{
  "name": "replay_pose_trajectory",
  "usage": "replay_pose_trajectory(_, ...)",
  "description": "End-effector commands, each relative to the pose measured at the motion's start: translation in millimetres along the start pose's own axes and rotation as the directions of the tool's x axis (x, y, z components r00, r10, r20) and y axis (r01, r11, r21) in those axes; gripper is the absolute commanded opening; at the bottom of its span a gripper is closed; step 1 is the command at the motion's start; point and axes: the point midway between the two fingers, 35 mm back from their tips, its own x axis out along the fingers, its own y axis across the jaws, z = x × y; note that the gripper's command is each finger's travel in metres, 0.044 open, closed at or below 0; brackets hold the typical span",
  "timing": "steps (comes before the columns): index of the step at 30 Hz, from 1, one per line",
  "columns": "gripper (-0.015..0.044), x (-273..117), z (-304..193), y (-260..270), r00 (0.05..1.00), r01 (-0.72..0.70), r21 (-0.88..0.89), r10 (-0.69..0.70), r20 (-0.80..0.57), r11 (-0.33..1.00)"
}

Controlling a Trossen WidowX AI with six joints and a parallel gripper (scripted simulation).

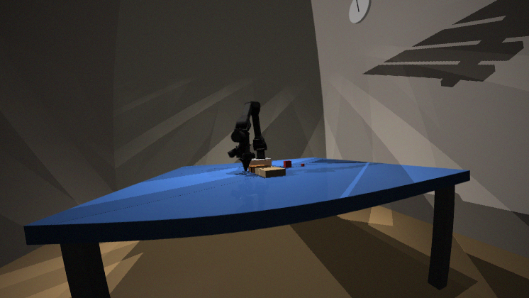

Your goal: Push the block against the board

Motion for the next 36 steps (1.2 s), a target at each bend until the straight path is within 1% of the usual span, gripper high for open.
replay_pose_trajectory(1,0.0,1,6,1,1.0,0.001,-0.005,-0.001,-0.005,1.0)
replay_pose_trajectory(15,0.0,1,28,2,1.0,0.001,-0.005,-0.001,-0.003,1.0)
replay_pose_trajectory(17,0.0,-12,25,2,1.0,0.0,-0.001,0.0,0.0,1.0)
replay_pose_trajectory(19,0.0,-42,25,3,1.0,0.001,-0.003,-0.001,-0.002,1.0)
replay_pose_trajectory(20,0.0,-51,25,2,1.0,0.001,-0.004,-0.001,-0.003,1.0)
replay_pose_trajectory(26,0.0,-53,27,4,1.0,-0.01,-0.008,0.01,0.009,1.0)
replay_pose_trajectory(31,0.0,-55,16,-3,1.0,-0.008,-0.155,0.009,0.007,0.988)
replay_pose_trajectory(36,0.0,-58,4,-11,1.0,-0.005,-0.322,0.007,0.004,0.947)
